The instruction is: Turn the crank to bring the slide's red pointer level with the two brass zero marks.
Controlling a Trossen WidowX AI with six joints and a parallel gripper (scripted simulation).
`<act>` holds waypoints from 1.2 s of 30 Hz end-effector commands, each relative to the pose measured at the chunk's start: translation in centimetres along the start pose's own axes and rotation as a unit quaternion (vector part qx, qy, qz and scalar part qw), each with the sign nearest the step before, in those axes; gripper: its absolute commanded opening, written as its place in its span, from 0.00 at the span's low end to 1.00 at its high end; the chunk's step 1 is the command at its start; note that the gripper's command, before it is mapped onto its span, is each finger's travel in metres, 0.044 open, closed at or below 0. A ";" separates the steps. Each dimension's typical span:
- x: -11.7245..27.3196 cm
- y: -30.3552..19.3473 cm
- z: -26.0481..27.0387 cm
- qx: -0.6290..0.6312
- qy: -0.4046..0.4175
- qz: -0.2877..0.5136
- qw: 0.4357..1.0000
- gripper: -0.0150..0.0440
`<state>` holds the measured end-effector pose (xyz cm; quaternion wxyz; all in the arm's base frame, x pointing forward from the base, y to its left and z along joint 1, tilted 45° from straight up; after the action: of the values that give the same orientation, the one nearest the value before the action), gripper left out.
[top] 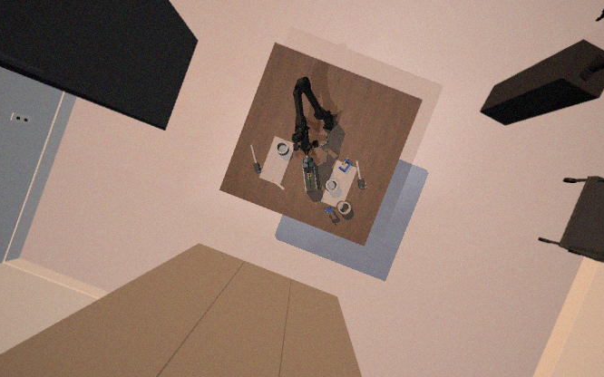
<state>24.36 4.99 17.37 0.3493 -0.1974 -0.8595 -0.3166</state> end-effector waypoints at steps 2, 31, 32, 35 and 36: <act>-0.1 0.1 -0.8 -0.006 -0.011 -0.001 1.000 0.25; -2.1 -1.6 -3.1 -0.005 -0.013 -0.001 1.000 0.25; -2.2 -1.7 -3.1 -0.005 -0.013 -0.001 1.000 0.25; -2.6 -2.1 -3.1 -0.005 -0.013 -0.001 1.000 0.25; -2.7 -2.2 -3.1 -0.005 -0.013 -0.001 1.000 0.25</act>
<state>26.23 1.45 16.72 0.3381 -0.1971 -0.8631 -0.3193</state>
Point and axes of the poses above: the point midway between the two fingers, 35 mm back from their tips, its own x axis back along the fingers, its own z axis across the jaws, y = z × x, the point moved 9 cm from there along x, back along the fingers, and after that the axes turned 12 degrees about -x, right-handed, at the moved point
